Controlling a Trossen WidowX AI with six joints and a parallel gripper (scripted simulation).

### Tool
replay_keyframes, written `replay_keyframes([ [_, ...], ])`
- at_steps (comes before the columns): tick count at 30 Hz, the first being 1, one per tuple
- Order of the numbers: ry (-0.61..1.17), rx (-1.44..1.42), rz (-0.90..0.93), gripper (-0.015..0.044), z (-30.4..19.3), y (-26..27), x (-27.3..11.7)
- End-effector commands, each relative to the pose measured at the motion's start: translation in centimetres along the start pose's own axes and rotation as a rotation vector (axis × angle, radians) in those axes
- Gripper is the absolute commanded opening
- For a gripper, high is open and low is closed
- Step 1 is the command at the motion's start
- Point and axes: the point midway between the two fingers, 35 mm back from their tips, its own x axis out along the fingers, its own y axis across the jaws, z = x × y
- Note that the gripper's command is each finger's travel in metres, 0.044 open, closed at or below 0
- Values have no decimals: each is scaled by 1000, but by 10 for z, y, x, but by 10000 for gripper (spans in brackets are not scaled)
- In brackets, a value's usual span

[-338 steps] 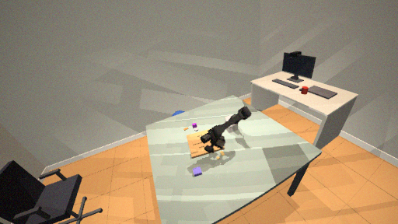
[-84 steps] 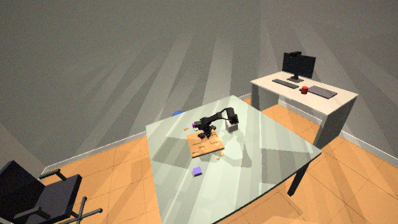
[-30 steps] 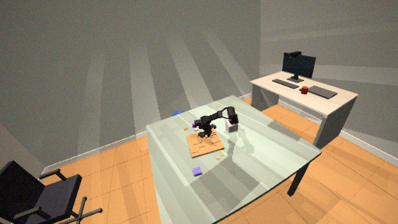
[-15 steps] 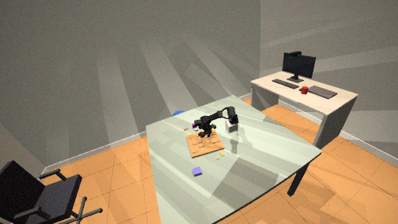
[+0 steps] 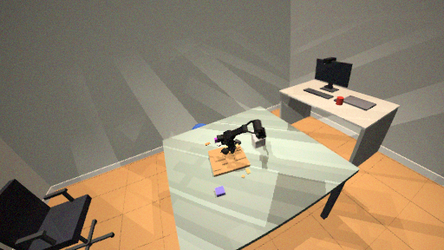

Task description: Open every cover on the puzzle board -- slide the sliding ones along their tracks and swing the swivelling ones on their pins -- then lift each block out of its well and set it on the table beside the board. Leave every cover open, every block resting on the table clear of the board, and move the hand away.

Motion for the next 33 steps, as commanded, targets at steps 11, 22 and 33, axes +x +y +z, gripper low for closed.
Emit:
replay_keyframes([
  [11,3,7,0,0,0,-1,1],
  [22,3,7,0,0,-1,-1,2],
  [33,3,7,0,0,-1,4,5],
])
